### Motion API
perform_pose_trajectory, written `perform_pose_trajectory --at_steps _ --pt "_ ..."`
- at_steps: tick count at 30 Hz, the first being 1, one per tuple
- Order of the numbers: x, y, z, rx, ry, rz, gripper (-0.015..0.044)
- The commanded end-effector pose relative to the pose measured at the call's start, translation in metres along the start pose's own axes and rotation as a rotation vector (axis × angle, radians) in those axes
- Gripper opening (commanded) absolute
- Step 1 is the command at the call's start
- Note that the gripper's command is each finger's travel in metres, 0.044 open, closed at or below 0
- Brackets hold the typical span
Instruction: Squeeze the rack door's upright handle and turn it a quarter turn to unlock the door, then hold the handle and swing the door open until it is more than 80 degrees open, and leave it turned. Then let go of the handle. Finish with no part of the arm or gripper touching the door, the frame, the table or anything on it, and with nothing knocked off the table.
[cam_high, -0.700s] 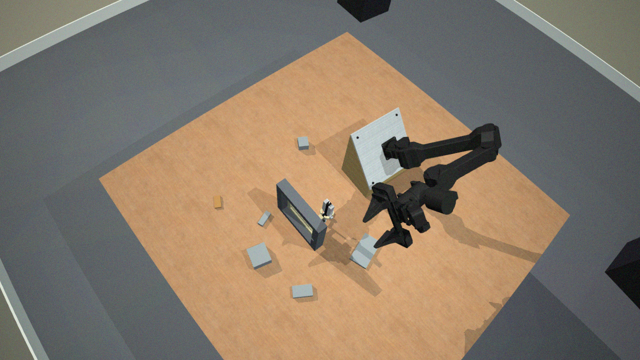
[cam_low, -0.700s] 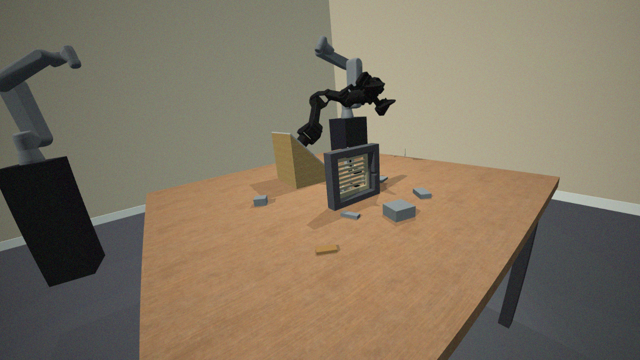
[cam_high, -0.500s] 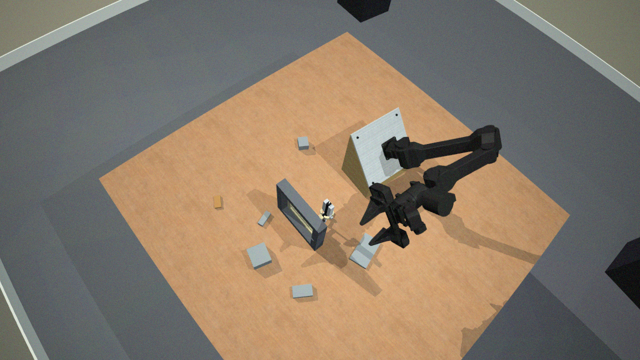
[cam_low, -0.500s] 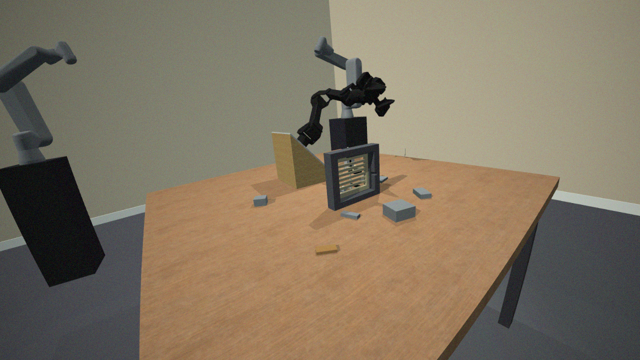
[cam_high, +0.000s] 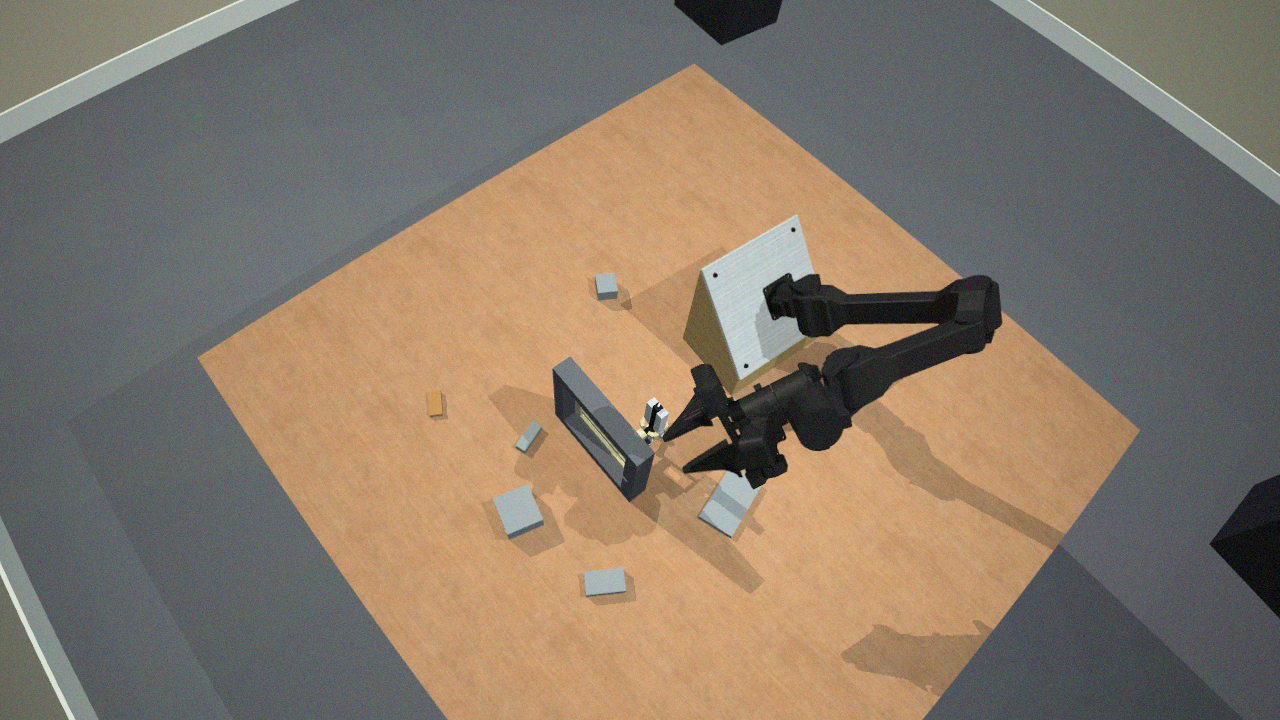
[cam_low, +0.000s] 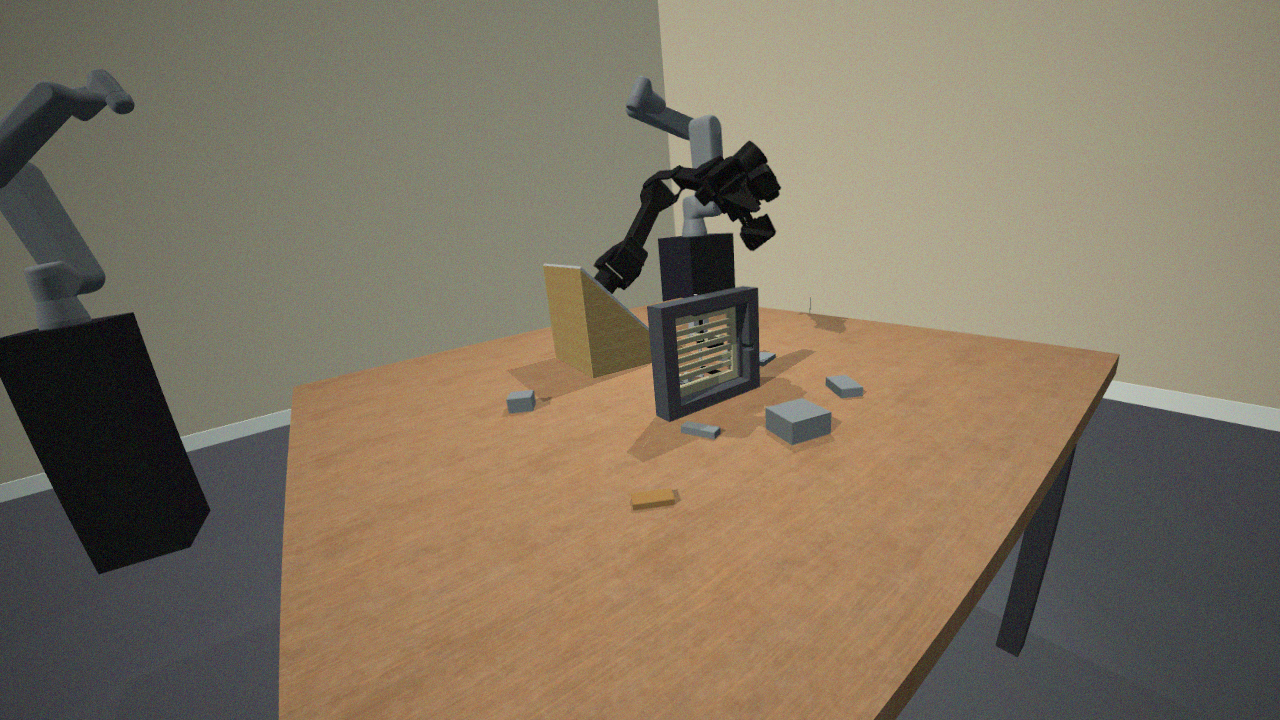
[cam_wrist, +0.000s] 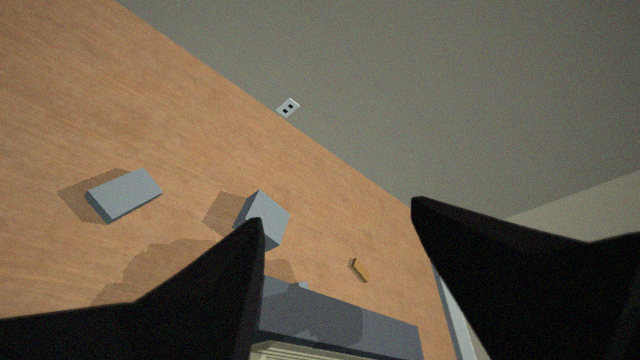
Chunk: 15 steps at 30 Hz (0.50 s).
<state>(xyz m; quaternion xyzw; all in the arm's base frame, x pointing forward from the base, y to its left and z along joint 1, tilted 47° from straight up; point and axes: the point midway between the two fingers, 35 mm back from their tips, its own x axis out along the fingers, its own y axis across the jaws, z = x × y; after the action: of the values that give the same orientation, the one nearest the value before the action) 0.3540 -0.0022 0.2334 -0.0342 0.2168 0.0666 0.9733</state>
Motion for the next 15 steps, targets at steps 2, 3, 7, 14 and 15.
perform_pose_trajectory --at_steps 2,3,7,14,15 --pt "0.014 -0.003 -0.021 -0.001 0.135 0.051 0.0288" --pt "0.016 -0.003 -0.025 0.000 0.161 0.062 0.0288" --pt "0.023 -0.005 -0.042 0.012 0.265 0.109 0.0288" --pt "0.031 -0.008 -0.069 0.052 0.434 0.200 0.0288" --pt "0.032 -0.008 -0.073 0.060 0.457 0.214 0.0288"
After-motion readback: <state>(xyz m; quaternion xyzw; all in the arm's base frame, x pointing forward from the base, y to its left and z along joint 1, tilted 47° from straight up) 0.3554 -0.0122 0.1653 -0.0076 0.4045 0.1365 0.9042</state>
